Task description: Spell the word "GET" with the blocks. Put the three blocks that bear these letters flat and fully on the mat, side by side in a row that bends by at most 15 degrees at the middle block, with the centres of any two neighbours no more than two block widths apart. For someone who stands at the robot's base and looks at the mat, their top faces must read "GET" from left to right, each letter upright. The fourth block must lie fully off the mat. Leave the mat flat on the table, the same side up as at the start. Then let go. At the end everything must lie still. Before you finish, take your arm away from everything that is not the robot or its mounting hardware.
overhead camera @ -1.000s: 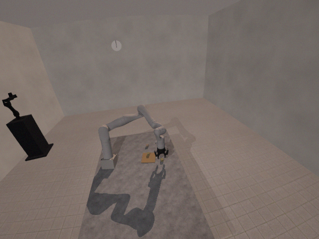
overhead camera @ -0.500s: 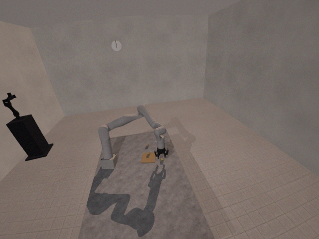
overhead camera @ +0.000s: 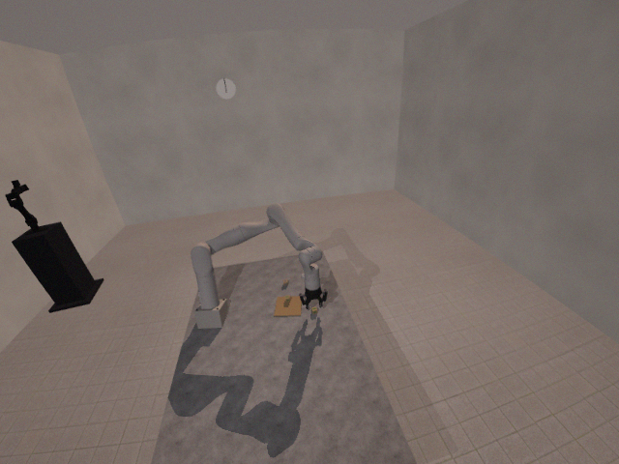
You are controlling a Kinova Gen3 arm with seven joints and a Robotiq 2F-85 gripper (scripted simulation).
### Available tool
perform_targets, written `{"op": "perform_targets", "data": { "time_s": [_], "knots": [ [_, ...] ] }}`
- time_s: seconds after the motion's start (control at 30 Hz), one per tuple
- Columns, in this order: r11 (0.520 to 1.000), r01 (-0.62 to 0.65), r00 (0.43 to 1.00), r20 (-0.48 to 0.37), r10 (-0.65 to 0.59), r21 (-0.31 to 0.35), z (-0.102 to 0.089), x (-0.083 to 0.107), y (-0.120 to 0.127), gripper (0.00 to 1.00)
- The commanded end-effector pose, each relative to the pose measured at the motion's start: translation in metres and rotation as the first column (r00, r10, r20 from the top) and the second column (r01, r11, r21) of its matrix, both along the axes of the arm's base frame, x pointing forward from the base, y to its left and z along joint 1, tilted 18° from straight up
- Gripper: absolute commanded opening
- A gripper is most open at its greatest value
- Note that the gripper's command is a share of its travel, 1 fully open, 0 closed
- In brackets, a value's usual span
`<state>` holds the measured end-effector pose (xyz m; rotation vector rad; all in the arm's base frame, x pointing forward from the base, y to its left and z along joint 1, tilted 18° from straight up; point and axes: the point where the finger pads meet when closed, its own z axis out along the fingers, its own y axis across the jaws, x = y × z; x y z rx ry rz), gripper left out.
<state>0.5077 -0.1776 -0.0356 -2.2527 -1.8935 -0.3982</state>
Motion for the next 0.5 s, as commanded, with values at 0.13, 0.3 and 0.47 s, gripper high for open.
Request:
{"op": "perform_targets", "data": {
  "time_s": [0.13, 0.3, 0.47],
  "knots": [
    [1.0, 0.0, 1.0, -0.001, 0.0, 0.0, -0.011, 0.001, 0.003, 0.62],
    [1.0, 0.0, 1.0, -0.001, 0.0, 0.0, -0.02, 0.002, 0.006, 0.62],
    [1.0, 0.0, 1.0, -0.001, 0.0, 0.0, -0.023, 0.002, 0.007, 0.62]
  ]
}}
